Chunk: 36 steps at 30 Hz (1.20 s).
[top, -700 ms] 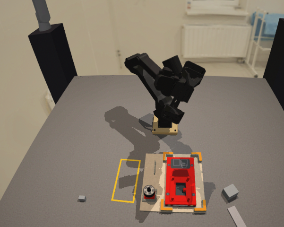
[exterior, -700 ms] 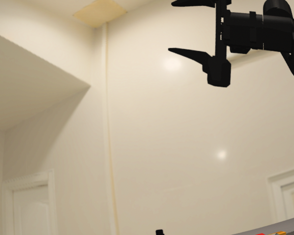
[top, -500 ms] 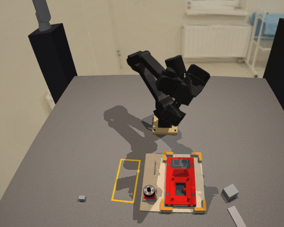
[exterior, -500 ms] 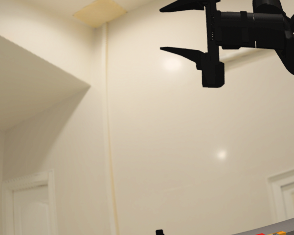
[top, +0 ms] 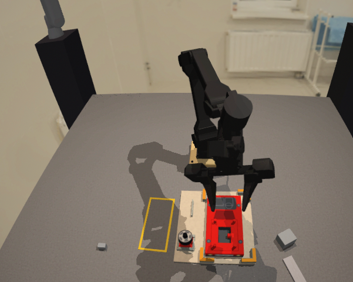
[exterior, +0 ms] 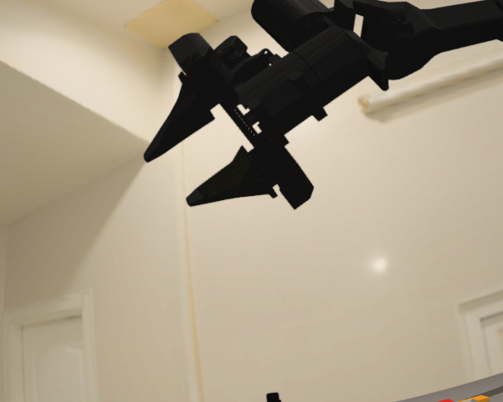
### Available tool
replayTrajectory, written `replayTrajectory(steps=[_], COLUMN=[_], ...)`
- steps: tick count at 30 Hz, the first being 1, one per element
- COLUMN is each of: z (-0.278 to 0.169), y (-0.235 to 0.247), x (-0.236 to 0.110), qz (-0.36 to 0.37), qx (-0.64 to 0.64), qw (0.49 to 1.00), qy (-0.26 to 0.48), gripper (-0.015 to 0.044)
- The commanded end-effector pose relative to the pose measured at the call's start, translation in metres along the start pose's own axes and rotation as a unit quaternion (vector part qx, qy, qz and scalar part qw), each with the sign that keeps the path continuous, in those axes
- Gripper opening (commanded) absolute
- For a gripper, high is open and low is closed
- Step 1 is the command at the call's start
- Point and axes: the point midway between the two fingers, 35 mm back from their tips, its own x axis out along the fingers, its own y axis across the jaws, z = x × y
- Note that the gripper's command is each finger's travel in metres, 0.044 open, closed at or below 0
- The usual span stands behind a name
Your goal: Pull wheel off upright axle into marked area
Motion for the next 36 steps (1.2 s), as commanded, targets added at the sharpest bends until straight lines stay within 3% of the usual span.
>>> replayTrajectory(steps=[1,7,14,28,36], z=[-0.022,-0.052,-0.076,-0.075,-0.11], y=[-0.028,-0.076,-0.124,-0.133,-0.145], x=[0.03,0.049,0.04,0.04,0.059], qz=[-0.055,-0.096,-0.089,-0.088,-0.088], qx=[-0.083,-0.147,-0.145,-0.145,-0.145], qw=[0.986,0.926,0.828,0.825,0.825], qy=[0.134,0.334,0.534,0.539,0.539], gripper=[0.03,0.03,0.03,0.03,0.03])
